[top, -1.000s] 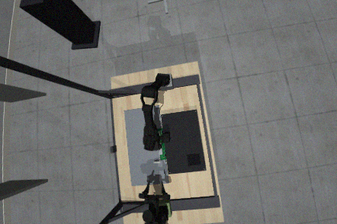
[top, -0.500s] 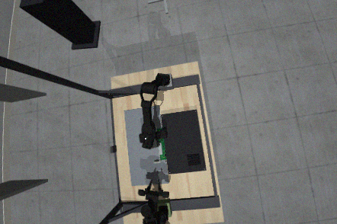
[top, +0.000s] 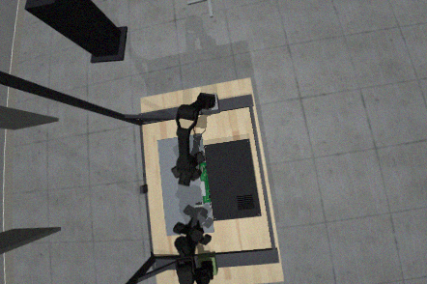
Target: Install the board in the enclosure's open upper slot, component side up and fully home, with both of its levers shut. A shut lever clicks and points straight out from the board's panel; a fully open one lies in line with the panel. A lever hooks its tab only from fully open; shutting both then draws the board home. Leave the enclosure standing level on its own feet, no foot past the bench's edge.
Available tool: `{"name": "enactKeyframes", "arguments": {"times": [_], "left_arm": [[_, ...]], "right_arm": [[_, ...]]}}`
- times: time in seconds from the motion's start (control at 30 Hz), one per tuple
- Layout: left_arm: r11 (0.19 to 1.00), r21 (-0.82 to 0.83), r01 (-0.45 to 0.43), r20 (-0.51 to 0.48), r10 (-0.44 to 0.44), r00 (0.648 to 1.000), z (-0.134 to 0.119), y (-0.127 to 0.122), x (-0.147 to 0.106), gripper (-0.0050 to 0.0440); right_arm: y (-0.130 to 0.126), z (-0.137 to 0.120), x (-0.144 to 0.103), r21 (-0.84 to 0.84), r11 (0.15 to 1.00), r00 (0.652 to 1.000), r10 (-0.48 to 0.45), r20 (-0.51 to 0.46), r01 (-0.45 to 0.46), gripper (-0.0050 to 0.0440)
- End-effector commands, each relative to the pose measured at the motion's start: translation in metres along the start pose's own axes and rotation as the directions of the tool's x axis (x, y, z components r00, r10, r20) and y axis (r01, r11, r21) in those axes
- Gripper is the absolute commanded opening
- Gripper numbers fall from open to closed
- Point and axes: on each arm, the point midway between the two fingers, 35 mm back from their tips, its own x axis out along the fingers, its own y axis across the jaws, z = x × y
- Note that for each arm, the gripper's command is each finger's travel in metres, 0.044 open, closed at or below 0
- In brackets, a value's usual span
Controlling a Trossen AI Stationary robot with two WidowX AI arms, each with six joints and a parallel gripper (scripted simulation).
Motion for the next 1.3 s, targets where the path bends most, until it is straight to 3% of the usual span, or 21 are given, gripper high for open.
{"name": "enactKeyframes", "arguments": {"times": [0.0,0.27,0.37,0.63,0.73,0.83,0.9,1.03,1.27], "left_arm": [[0.99,-0.143,-0.006,-0.034,0.001,0.999,-0.008,-0.007,-0.005,0.015],[0.917,-0.395,-0.054,-0.022,0.049,0.999,-0.011,-0.007,-0.003,0.015],[0.903,-0.426,-0.056,-0.018,0.053,0.998,-0.011,-0.008,-0.003,0.015],[0.733,-0.678,-0.047,0.033,0.094,0.995,-0.008,-0.012,0.0,0.015],[0.629,-0.777,-0.027,0.065,0.123,0.99,-0.005,-0.013,0.0,0.015],[0.545,-0.839,-0.015,0.088,0.163,0.983,-0.005,-0.01,0.003,0.015],[0.545,-0.839,-0.015,0.088,0.163,0.983,-0.005,-0.01,0.003,0.015],[0.456,-0.89,-0.003,0.115,0.23,0.966,-0.005,-0.002,0.008,0.015],[0.421,-0.907,0.008,0.132,0.266,0.955,-0.004,0.002,0.01,0.015]], "right_arm": [[0.012,0.006,0.013,0.158,0.984,0.993,-0.062,-0.098,0.077,0.015],[0.018,0.001,0.049,0.381,0.885,0.951,-0.179,-0.252,0.268,0.015],[0.019,0.0,0.055,0.406,0.865,0.943,-0.194,-0.272,0.295,0.015],[0.019,-0.011,0.093,0.55,0.677,0.865,-0.297,-0.404,0.489,0.015],[0.018,-0.016,0.104,0.581,0.607,0.836,-0.326,-0.44,0.543,0.015],[0.017,-0.018,0.11,0.594,0.572,0.822,-0.34,-0.457,0.566,0.015],[0.017,-0.018,0.11,0.594,0.572,0.822,-0.34,-0.457,0.566,0.015],[0.015,-0.022,0.114,0.592,0.553,0.809,-0.353,-0.471,0.586,0.015],[0.015,-0.021,0.114,0.594,0.554,0.811,-0.352,-0.468,0.584,0.015]]}}
